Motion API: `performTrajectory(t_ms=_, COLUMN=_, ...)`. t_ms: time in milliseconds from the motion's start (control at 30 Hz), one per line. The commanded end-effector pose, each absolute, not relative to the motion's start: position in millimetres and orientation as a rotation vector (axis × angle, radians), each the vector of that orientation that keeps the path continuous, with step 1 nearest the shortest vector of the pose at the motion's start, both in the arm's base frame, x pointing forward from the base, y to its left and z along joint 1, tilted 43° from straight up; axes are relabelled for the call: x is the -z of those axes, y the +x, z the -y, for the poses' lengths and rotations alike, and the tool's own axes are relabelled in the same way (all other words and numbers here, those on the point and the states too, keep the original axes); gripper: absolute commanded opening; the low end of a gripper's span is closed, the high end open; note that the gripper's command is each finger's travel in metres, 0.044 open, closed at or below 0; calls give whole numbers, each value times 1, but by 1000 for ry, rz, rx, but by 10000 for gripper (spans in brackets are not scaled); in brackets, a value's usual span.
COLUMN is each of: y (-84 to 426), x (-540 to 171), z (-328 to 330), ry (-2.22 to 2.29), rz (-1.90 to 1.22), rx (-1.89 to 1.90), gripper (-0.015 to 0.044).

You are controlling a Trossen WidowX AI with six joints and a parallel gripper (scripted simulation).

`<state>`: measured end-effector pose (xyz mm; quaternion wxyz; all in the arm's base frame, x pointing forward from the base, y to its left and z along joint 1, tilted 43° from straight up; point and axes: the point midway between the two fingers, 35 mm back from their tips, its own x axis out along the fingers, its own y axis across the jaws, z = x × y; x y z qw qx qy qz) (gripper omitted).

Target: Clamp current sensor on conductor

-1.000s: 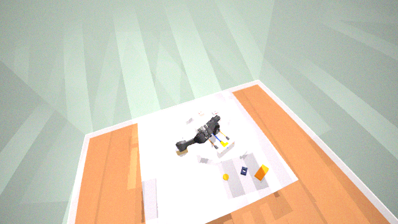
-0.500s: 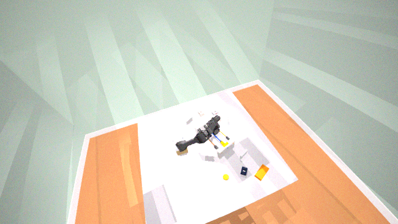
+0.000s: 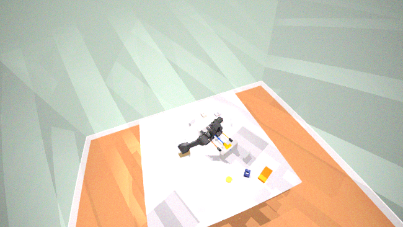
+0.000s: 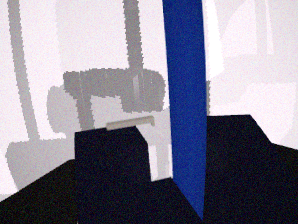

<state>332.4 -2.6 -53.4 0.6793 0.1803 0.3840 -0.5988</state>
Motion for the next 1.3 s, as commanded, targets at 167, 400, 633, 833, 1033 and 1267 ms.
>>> performTrajectory(t_ms=167, y=333, x=53, z=2, ry=408, rz=-860, rx=1343, gripper=0)
performTrajectory(t_ms=400, y=333, x=53, z=2, ry=408, rz=-860, rx=1343, gripper=0)
performTrajectory(t_ms=633, y=333, x=53, z=2, ry=408, rz=-860, rx=1343, gripper=0)
performTrajectory(t_ms=833, y=333, x=53, z=2, ry=408, rz=-860, rx=1343, gripper=0)
performTrajectory(t_ms=1033, y=333, x=53, z=2, ry=408, rz=-860, rx=1343, gripper=0)
performTrajectory(t_ms=1267, y=333, x=53, z=2, ry=408, rz=-860, rx=1343, gripper=0)
